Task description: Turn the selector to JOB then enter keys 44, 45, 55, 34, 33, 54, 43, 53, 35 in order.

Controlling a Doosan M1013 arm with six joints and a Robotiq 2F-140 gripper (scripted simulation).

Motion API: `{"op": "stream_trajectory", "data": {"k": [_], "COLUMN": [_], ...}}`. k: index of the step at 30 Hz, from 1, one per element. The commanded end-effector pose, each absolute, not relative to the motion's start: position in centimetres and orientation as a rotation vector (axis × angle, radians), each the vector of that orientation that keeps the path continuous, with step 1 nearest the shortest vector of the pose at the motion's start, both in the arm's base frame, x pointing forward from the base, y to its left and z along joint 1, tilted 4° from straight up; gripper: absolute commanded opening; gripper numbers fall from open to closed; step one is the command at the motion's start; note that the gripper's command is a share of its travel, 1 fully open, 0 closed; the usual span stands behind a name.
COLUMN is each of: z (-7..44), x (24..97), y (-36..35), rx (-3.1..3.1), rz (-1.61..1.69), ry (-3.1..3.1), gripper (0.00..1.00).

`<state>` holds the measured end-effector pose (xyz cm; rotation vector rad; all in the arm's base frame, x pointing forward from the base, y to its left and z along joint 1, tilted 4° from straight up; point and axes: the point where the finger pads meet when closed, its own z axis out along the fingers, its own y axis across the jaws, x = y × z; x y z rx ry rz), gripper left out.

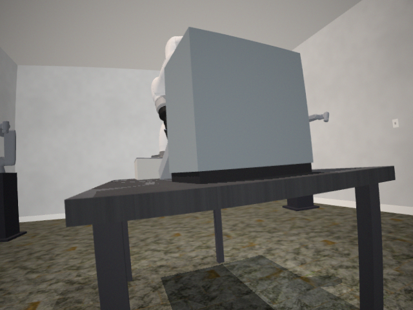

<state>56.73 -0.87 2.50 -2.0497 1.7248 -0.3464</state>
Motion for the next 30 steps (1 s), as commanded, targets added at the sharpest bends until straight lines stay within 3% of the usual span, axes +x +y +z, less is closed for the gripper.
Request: {"op": "stream_trajectory", "data": {"k": [1,10,11,30], "z": [2.32,2.32,2.32,2.32], "x": [56.86,56.86,56.86,56.86], "y": [-0.98,-0.98,-0.98,-0.98], "rx": [-2.039,-2.039,-2.039,-2.039], "rz": [-0.345,-0.345,-0.345,-0.345], "ry": [1.738,1.738,1.738,1.738], "gripper": [0.0,0.0,0.33,0.33]}}
